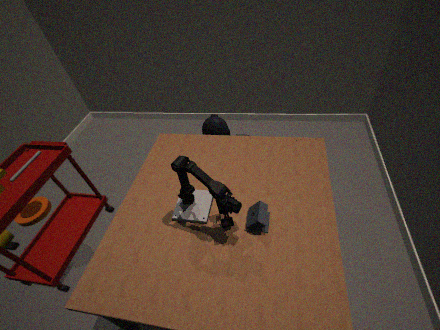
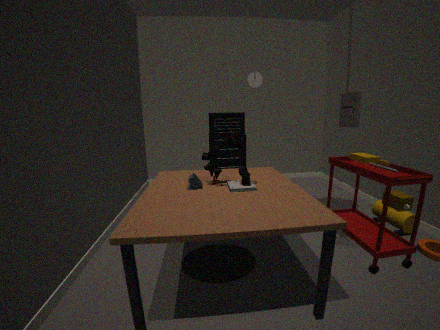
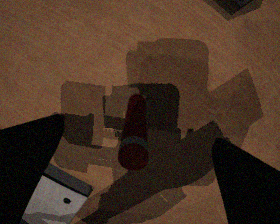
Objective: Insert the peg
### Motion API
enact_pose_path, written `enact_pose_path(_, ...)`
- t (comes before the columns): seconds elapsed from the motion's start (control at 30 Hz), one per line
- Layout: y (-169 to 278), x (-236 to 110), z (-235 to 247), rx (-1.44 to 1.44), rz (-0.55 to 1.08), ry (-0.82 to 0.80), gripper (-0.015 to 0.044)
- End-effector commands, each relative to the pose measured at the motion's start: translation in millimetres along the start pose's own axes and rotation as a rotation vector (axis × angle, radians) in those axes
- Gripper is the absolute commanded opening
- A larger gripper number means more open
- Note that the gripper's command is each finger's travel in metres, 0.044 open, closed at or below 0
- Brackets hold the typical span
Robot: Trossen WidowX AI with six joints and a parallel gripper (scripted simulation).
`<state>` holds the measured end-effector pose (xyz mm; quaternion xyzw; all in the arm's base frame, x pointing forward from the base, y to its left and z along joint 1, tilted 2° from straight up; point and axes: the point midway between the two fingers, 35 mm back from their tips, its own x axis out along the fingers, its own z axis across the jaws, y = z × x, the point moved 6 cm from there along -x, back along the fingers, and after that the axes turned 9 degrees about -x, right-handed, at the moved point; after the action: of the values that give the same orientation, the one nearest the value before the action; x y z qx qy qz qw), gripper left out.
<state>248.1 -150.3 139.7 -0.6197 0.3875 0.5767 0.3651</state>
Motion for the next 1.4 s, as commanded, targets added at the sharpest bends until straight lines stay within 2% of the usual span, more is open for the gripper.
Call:
enact_pose_path(0.0, 0, 11, 1, -0.005, 0.004, -0.013, 0.044)
enact_pose_path(0.43, 1, 23, 3, -0.005, 0.004, -0.013, 0.044)
enact_pose_path(0.93, 1, 19, 2, 0.0, 0.003, -0.004, 0.0046)
enact_pose_path(1.17, 1, 19, 2, 0.0, 0.003, -0.004, 0.0)
enact_pose_path(1.37, 0, 10, 1, -0.001, 0.003, -0.005, 0.0)
